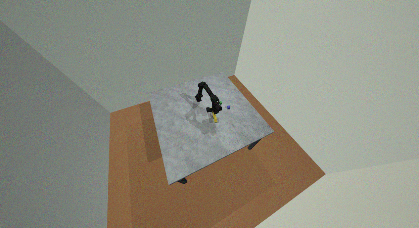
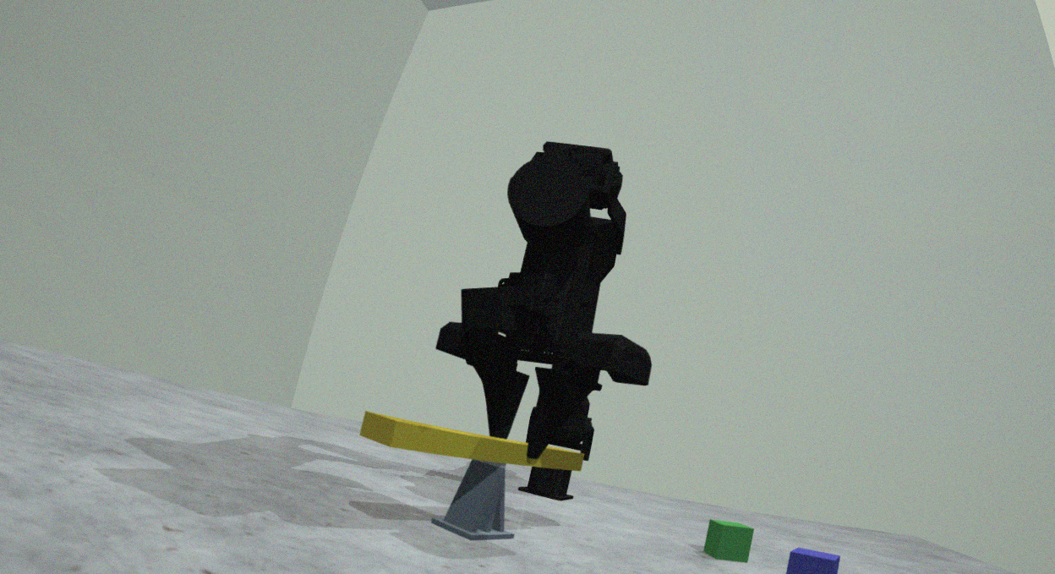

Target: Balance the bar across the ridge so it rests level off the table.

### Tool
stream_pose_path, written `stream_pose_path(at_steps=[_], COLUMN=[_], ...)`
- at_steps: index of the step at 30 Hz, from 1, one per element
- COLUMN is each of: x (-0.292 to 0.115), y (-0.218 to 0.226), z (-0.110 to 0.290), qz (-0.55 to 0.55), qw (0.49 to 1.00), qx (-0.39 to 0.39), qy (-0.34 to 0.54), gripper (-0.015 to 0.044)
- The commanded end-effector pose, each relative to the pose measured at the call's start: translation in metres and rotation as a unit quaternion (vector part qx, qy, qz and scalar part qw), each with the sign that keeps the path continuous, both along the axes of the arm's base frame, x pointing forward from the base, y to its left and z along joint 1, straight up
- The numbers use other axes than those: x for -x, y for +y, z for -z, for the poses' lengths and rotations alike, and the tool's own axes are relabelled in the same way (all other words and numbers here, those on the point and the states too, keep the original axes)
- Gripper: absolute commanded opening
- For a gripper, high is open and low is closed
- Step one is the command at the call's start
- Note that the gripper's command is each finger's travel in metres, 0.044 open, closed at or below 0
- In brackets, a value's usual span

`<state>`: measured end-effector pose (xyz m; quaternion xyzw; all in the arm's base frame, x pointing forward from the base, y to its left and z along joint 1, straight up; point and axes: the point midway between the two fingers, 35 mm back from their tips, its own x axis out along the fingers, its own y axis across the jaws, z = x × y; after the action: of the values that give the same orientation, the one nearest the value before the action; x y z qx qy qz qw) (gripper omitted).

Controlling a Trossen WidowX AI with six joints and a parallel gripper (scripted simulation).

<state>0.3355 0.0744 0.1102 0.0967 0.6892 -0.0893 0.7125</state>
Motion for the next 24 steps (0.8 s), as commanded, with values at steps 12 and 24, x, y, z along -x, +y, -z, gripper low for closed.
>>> stream_pose_path(at_steps=[12,24], x=[0.0000,0.0000], y=[0.0000,0.0000], z=[0.0000,0.0000], qz=[0.000,0.000], qw=[1.000,1.000], qx=[0.000,0.000], qy=[0.000,0.000], gripper=[0.0173,0.0185])
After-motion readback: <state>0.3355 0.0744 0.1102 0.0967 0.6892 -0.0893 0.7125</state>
